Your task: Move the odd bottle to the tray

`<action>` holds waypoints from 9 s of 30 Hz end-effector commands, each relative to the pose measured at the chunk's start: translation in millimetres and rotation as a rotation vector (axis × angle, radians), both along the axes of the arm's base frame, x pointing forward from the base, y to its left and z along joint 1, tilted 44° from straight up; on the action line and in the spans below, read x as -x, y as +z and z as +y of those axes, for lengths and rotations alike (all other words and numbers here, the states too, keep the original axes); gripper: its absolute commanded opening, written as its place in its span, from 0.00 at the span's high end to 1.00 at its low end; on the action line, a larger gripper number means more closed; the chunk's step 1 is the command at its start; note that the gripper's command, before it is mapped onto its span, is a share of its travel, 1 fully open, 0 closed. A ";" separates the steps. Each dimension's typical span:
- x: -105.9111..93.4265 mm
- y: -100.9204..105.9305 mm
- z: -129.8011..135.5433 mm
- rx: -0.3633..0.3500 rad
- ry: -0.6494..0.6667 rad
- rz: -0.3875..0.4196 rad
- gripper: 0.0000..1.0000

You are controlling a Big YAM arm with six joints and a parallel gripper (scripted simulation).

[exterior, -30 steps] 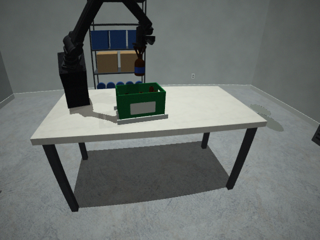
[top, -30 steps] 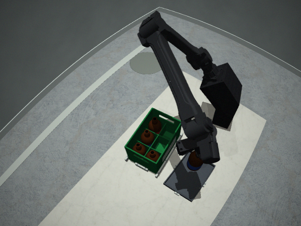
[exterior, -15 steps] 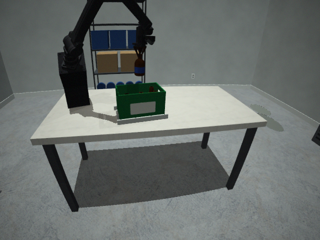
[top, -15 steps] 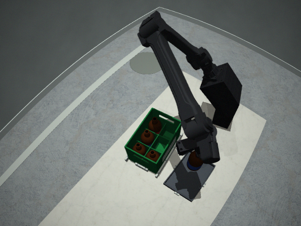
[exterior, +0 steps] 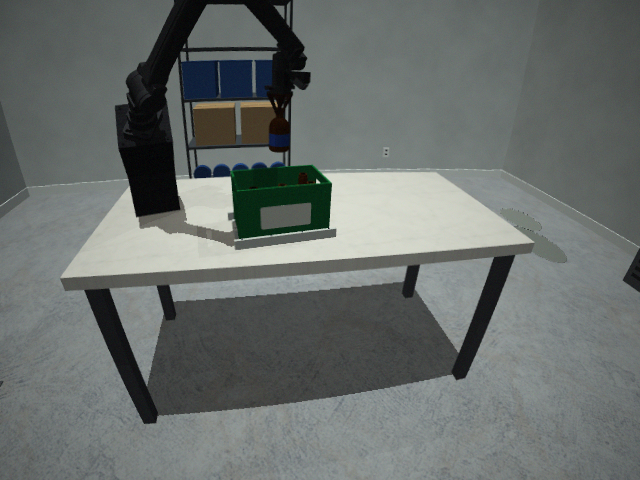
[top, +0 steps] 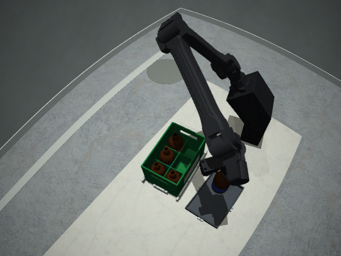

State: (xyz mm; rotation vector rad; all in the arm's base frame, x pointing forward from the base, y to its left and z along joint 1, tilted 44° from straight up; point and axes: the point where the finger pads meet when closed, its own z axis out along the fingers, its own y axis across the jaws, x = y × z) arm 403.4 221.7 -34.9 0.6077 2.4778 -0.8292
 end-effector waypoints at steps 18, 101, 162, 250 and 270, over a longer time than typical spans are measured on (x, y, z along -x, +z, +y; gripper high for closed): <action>-7.5 13.7 36.0 -0.040 0.032 -0.043 1.00; -4.1 10.5 41.4 -0.045 0.032 -0.047 1.00; -22.6 -38.2 -16.0 -0.027 0.021 -0.033 1.00; -53.7 -109.8 -77.8 -0.025 0.026 -0.035 1.00; -51.6 -110.4 -87.4 -0.023 0.014 -0.032 1.00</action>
